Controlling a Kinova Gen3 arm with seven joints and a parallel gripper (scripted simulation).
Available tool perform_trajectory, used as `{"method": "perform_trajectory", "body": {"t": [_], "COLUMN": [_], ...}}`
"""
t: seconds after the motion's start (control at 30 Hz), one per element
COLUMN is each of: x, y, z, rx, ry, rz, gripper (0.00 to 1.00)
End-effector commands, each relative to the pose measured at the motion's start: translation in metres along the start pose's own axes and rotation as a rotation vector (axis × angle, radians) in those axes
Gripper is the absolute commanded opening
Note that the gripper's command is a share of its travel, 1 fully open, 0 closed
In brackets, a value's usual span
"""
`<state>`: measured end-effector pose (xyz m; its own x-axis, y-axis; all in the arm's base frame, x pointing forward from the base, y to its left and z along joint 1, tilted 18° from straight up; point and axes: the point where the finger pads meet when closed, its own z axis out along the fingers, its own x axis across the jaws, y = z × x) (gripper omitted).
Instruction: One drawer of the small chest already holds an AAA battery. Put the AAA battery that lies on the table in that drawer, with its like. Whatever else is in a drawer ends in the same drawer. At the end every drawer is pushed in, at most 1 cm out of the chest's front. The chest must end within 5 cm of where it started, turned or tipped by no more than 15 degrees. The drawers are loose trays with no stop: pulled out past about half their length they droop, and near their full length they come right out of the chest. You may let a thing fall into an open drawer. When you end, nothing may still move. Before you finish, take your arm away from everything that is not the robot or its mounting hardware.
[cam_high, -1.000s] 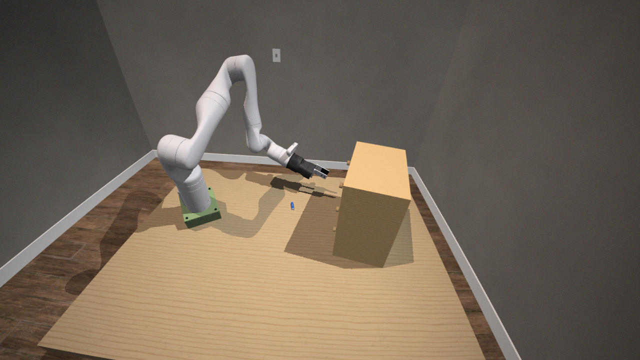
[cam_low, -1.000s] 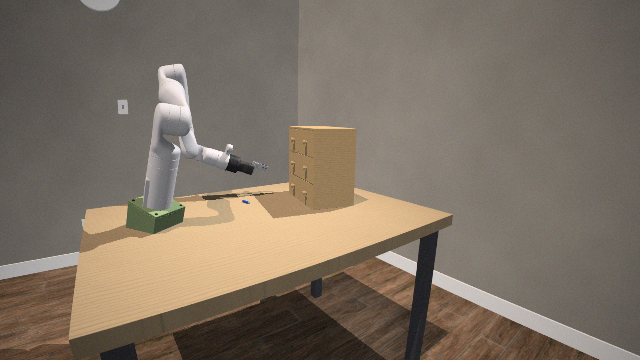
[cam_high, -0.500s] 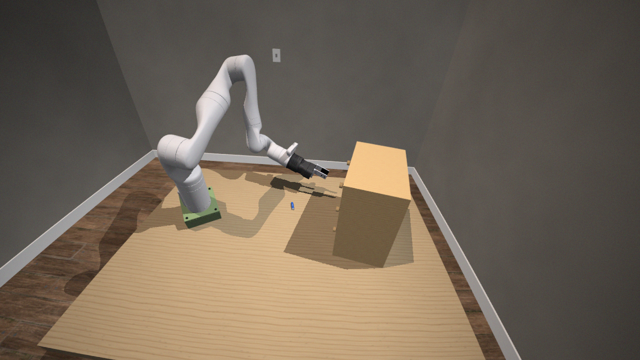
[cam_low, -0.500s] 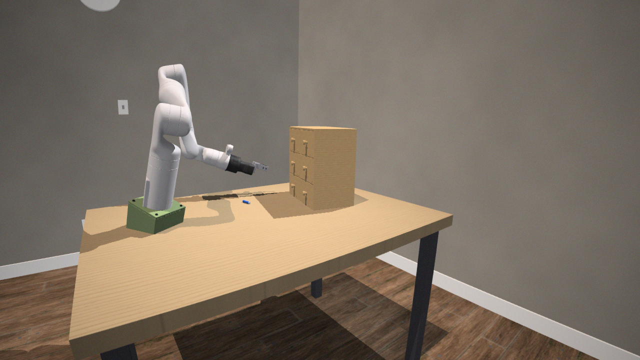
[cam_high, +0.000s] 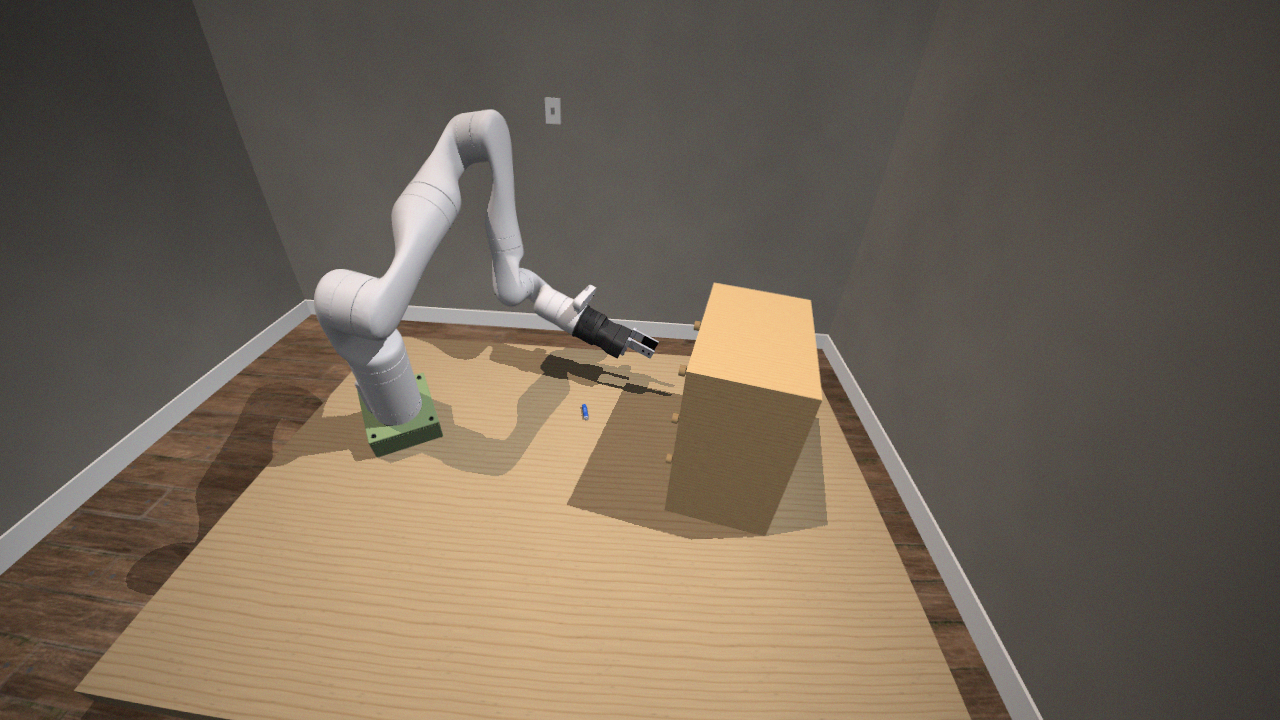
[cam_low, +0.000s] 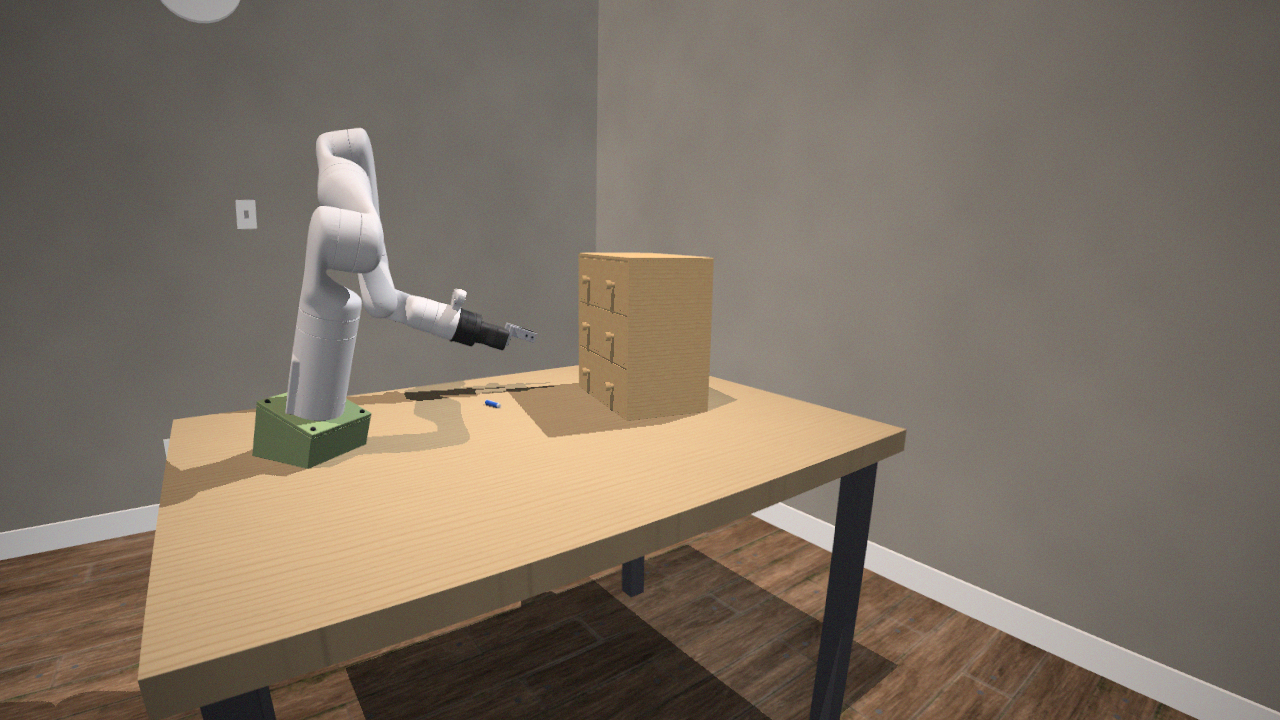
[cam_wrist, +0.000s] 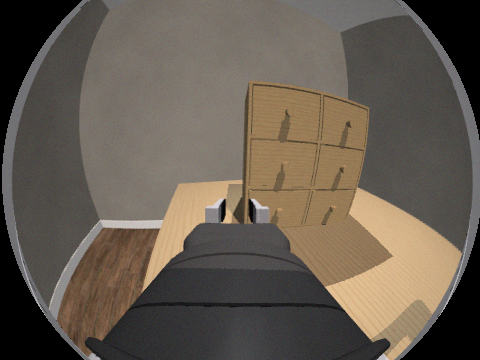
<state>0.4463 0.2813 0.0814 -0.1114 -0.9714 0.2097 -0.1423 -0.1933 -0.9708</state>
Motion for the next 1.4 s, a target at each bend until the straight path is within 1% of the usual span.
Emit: {"method": "perform_trajectory", "body": {"t": [0.0, 1.37], "x": [-0.0003, 0.0012], "y": [-0.0008, -0.0006], "z": [-0.0002, 0.0004], "rx": [0.001, 0.001], "ry": [0.000, 0.000], "rz": [0.001, 0.001], "gripper": [0.67, 0.67]}}
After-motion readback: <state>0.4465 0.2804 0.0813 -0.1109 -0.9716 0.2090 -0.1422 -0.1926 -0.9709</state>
